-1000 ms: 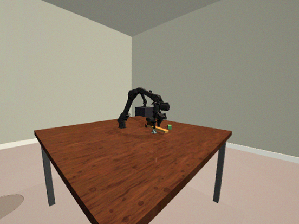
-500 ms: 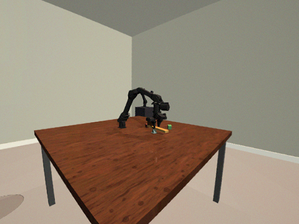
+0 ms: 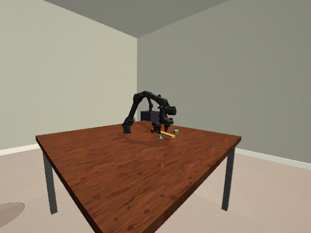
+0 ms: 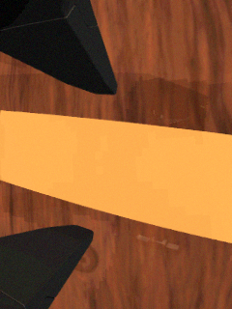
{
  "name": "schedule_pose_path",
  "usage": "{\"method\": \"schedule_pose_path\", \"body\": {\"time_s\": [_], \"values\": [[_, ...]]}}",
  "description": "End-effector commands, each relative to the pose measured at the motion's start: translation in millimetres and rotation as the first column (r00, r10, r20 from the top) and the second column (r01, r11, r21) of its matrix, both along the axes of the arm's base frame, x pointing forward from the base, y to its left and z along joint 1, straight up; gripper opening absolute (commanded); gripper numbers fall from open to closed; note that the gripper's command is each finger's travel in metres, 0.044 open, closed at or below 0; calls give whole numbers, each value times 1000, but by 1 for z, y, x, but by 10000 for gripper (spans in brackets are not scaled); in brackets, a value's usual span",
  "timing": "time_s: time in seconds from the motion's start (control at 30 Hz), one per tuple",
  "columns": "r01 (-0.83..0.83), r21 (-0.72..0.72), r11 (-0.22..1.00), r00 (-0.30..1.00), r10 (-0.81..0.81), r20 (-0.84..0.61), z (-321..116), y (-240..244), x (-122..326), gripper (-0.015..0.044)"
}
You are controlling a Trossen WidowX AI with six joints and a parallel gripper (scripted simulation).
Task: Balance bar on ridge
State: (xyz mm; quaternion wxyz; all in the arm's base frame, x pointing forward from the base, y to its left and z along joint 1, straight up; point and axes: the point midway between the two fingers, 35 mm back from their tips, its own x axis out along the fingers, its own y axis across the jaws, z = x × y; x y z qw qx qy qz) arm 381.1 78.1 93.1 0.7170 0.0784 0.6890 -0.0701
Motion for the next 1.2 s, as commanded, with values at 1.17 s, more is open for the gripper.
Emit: {"method": "schedule_pose_path", "body": {"time_s": [1.17], "values": [[0,0,1000,1000,0,0,100,-1,-4,440]]}}
